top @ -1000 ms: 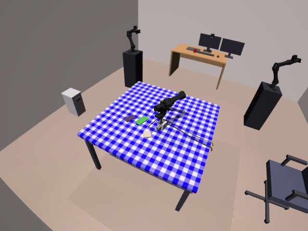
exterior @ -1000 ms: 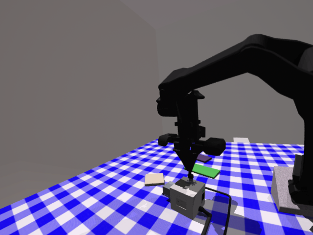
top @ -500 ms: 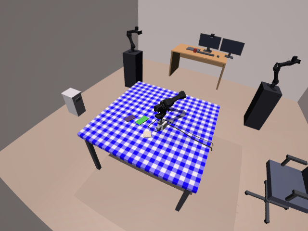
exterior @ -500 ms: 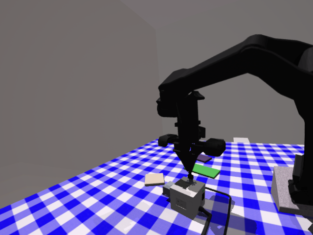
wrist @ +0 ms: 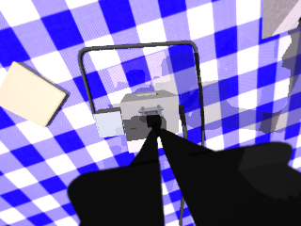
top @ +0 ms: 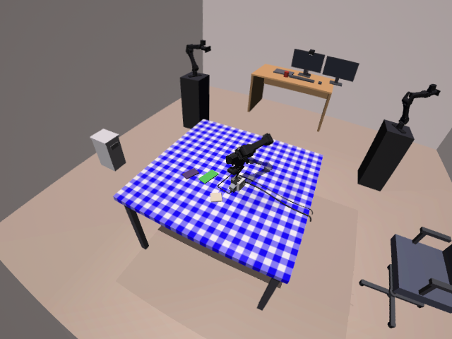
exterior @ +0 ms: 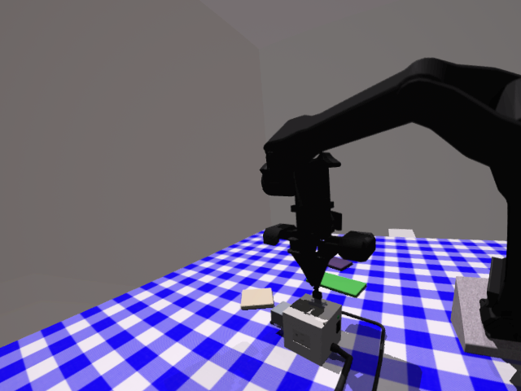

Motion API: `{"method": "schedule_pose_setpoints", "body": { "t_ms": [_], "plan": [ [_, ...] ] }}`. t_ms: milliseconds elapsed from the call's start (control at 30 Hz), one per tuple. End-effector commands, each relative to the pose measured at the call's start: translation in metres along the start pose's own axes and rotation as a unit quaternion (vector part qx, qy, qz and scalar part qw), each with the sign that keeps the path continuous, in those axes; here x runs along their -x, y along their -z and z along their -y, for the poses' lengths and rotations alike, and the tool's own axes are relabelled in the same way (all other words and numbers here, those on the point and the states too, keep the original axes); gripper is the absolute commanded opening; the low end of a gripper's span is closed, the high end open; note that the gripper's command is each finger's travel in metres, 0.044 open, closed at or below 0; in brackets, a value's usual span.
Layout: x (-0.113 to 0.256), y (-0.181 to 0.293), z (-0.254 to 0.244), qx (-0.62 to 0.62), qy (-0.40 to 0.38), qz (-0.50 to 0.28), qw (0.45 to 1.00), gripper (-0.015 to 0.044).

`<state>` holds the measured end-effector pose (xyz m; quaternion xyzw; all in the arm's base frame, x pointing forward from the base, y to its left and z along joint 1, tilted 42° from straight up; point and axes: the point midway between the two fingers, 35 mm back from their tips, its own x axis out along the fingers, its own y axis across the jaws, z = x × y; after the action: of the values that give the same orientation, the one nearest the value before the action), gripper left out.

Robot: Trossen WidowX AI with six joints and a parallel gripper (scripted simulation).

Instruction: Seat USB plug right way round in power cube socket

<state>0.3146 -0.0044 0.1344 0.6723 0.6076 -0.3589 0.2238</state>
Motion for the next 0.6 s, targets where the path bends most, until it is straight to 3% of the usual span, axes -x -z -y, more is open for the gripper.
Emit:
{"method": "schedule_pose_setpoints", "body": {
  "t_ms": [0,567],
  "plan": [
    [-0.0007,0.0008,0.0001,-0.001,-0.001,-0.003,1.0,0.0],
    [-0.0027,0.0009,0.0,-0.001,-0.001,-0.003,1.0,0.0]
  ]
}}
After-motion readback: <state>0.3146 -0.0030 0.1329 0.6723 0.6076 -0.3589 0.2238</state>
